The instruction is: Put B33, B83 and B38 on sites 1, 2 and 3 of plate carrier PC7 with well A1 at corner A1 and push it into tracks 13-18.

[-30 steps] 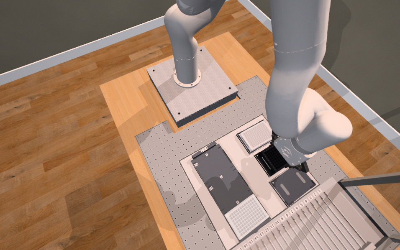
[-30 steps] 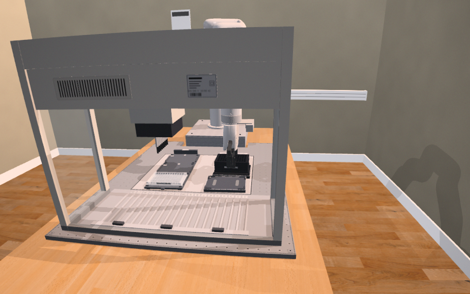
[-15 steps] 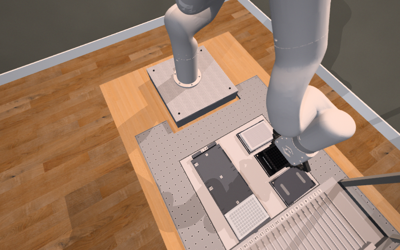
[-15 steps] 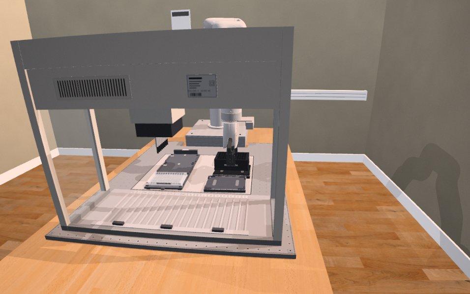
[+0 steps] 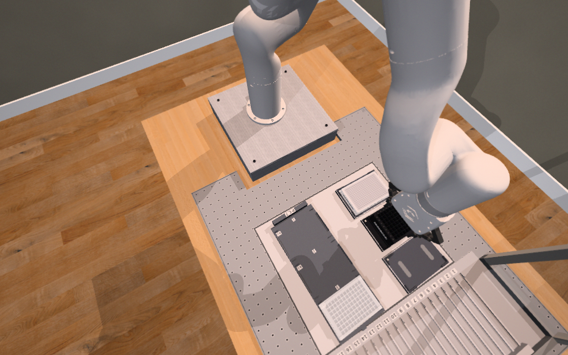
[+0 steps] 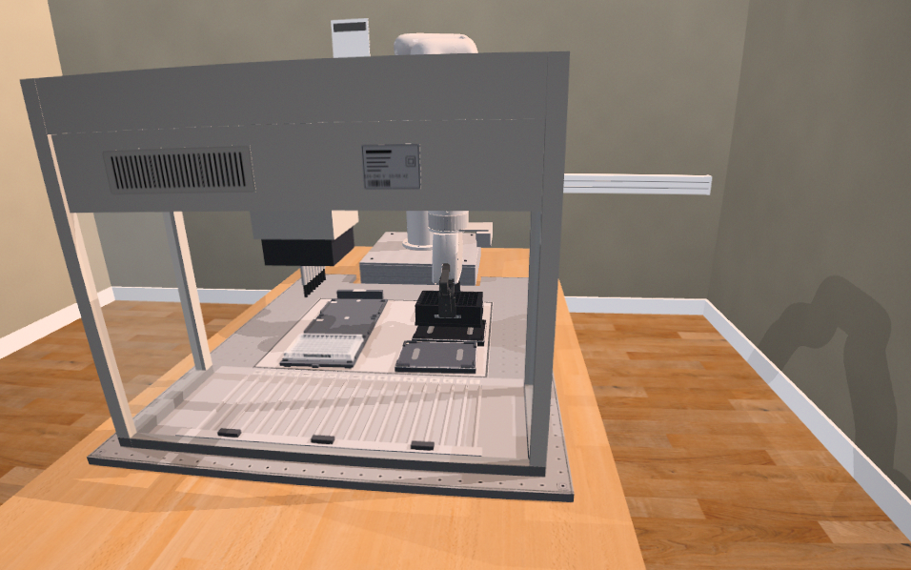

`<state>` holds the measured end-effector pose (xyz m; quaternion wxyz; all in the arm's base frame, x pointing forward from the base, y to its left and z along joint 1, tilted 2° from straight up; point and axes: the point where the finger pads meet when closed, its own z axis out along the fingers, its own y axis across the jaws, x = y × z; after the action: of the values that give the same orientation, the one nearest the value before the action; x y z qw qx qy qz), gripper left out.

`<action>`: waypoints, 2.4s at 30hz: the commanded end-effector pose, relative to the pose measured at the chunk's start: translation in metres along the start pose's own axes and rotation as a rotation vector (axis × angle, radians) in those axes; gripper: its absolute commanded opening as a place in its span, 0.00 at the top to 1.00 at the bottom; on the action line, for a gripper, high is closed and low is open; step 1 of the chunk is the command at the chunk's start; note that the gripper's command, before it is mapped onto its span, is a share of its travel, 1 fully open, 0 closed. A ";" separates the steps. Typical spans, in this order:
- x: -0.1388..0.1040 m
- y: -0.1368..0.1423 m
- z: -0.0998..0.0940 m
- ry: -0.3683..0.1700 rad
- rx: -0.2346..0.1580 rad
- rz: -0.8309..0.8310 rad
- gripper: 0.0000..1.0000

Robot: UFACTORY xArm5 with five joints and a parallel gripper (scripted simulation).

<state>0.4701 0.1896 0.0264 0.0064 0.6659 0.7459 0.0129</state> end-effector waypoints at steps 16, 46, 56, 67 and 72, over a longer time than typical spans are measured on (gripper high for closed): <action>0.000 0.001 -0.032 0.000 -0.005 0.000 1.00; 0.000 0.001 -0.075 0.000 -0.005 0.000 1.00; 0.000 0.001 -0.089 0.000 -0.005 0.000 1.00; 0.000 0.001 -0.105 0.000 -0.005 0.000 1.00; 0.000 0.001 -0.105 0.000 -0.005 0.000 1.00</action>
<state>0.4676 0.1887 0.1288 0.0067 0.6659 0.7459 0.0135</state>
